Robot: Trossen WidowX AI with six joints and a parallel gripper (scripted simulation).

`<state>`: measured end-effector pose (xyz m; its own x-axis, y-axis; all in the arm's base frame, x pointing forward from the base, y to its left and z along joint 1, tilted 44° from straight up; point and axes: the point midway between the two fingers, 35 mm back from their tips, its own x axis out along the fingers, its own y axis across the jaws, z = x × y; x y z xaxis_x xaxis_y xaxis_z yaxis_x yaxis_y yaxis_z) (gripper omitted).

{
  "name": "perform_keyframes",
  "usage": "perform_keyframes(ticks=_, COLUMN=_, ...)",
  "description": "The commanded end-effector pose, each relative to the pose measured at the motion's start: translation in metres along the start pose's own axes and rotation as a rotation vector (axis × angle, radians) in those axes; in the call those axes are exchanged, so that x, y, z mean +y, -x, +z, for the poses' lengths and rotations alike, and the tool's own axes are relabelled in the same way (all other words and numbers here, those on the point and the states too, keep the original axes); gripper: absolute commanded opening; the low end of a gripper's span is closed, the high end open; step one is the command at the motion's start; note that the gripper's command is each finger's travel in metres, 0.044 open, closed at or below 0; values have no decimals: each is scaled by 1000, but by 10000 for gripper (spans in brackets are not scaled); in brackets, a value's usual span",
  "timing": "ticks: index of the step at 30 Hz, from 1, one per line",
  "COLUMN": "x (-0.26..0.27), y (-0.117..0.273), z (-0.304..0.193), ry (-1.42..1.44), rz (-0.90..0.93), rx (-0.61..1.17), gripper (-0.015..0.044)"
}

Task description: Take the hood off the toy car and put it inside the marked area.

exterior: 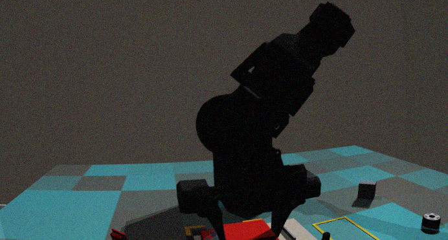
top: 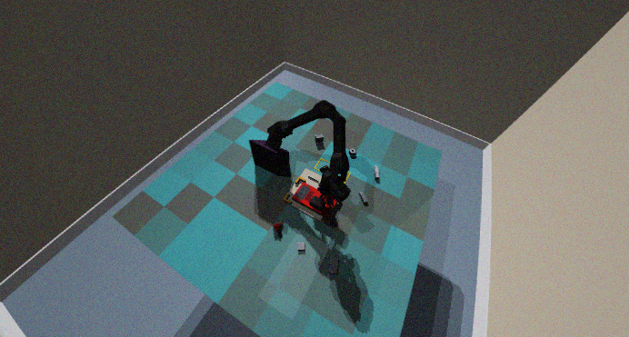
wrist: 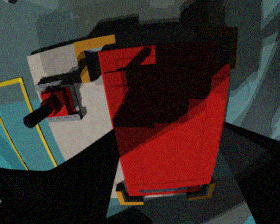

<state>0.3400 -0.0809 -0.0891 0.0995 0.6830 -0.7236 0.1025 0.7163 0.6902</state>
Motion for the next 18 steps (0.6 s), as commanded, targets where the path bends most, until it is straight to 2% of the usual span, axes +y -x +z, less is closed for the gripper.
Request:
perform_keyframes(ticks=1, x=-1, y=13, z=3, ry=8, rz=-7, rx=-6, gripper=0)
perform_keyframes(ticks=7, x=-1, y=45, z=2, ry=8, rz=-8, rx=-5, gripper=0)
perform_keyframes(ticks=18, x=33, y=41, z=3, ry=-4, rz=-10, rx=-4, gripper=0)
